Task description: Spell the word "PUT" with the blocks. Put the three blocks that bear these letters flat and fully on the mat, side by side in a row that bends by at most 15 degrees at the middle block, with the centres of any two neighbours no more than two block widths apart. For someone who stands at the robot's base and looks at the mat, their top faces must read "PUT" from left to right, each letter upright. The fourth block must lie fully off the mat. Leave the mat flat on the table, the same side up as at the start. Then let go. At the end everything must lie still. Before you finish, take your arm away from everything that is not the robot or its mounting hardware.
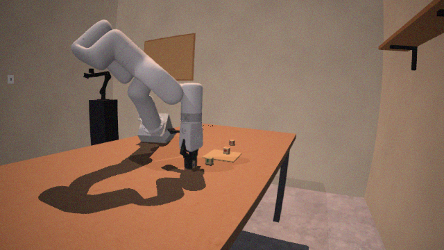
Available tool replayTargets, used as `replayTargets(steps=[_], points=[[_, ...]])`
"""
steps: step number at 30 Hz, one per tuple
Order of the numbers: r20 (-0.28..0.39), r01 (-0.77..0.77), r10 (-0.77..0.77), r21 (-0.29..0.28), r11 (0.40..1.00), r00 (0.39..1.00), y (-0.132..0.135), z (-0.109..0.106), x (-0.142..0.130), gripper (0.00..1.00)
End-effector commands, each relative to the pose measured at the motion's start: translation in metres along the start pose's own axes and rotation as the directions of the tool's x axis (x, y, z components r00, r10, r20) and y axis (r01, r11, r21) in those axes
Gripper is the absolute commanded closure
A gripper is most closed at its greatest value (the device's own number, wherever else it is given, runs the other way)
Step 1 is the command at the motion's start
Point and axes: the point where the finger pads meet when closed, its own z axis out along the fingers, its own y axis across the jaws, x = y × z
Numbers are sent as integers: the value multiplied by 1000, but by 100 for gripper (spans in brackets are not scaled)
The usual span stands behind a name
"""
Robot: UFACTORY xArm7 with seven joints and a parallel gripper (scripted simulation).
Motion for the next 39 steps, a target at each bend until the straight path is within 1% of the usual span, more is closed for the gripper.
replayTargets(steps=[1,13,17,24,27,29,33,39], points=[[3,0,0,0,1000,1000,0,-1,-1,79],[3,0,0,0,1000,1000,0,-4,-1,79],[3,0,0,0,1000,1000,0,-21,-1,79],[3,0,0,0,1000,1000,0,-73,-1,79],[3,0,0,0,1000,1000,0,-90,-1,79],[3,0,0,0,1000,1000,0,-90,-1,79],[3,0,0,0,1000,1000,0,-100,-1,79],[3,0,0,0,1000,1000,0,-101,-1,79]])
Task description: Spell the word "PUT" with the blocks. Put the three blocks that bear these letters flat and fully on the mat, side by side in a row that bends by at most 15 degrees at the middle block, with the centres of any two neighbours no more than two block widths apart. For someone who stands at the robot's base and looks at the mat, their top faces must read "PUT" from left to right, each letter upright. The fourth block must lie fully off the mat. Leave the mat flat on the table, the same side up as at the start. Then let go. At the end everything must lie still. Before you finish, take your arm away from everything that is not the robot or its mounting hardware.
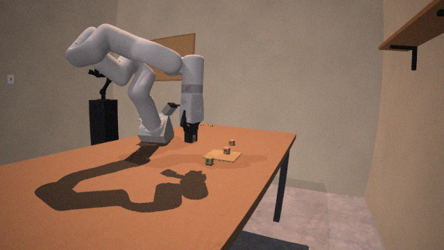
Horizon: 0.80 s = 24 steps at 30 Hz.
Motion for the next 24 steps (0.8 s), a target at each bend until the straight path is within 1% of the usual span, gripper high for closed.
replayTargets(steps=[1,7,10,16,22,24], points=[[2,0,0,1,1000,1000,0,-3,-1,79],[2,30,-30,0,1000,1000,3,-3,-3,79],[1,164,-164,-1,986,986,18,-4,-11,79],[0,300,-300,-2,954,954,34,-4,-19,79],[0,444,-444,-3,896,896,53,-5,-26,79],[0,444,-444,-3,896,896,53,-5,-26,79]])
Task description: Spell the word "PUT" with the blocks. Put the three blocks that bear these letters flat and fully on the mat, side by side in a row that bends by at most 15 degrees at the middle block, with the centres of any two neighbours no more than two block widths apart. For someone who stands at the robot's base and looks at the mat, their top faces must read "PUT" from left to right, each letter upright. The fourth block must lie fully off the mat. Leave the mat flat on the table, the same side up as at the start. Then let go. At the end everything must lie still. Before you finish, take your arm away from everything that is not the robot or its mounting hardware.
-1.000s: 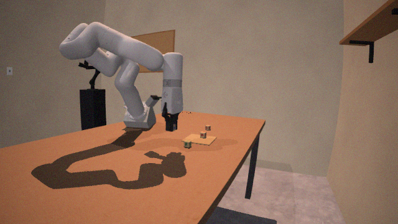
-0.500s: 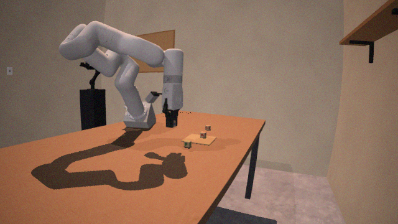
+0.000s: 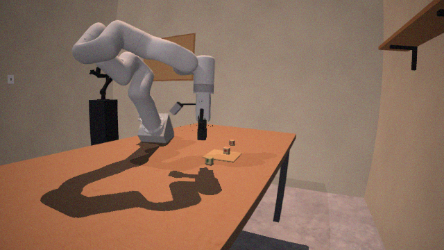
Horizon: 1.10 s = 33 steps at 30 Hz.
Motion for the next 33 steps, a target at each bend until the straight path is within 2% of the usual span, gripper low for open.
replayTargets(steps=[1,7,15,17,18,23,32,33], points=[[0,138,-138,-3,990,990,13,-1,-14,79],[1,276,-276,-3,961,961,28,-2,-27,79],[1,468,-468,-3,884,884,51,-2,-44,79],[1,468,-468,-3,884,884,51,-2,-44,79],[1,533,-533,-2,846,846,61,-3,-50,79],[2,627,-627,-2,779,779,75,-3,-58,79],[1,790,-790,0,614,614,107,-3,-73,79],[1,790,-790,0,614,614,107,-3,-73,79]])
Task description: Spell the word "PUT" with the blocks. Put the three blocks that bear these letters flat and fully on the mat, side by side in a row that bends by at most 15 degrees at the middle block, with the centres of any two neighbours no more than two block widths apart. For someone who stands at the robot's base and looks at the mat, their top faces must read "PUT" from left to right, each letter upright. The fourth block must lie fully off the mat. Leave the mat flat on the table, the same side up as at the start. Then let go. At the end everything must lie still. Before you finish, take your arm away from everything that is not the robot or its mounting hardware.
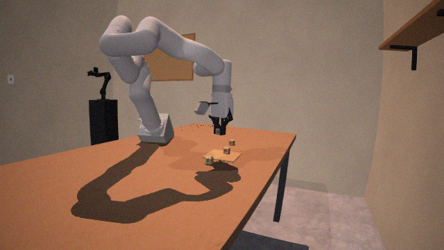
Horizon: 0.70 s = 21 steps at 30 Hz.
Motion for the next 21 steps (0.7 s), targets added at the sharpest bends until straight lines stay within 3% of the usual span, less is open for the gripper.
replayTargets(steps=[1,8,21], points=[[1,88,-88,-1,996,996,3,-1,-14,79],[0,281,-281,1,960,960,14,-1,-42,79],[0,290,-290,1,957,957,15,-1,-43,79]])
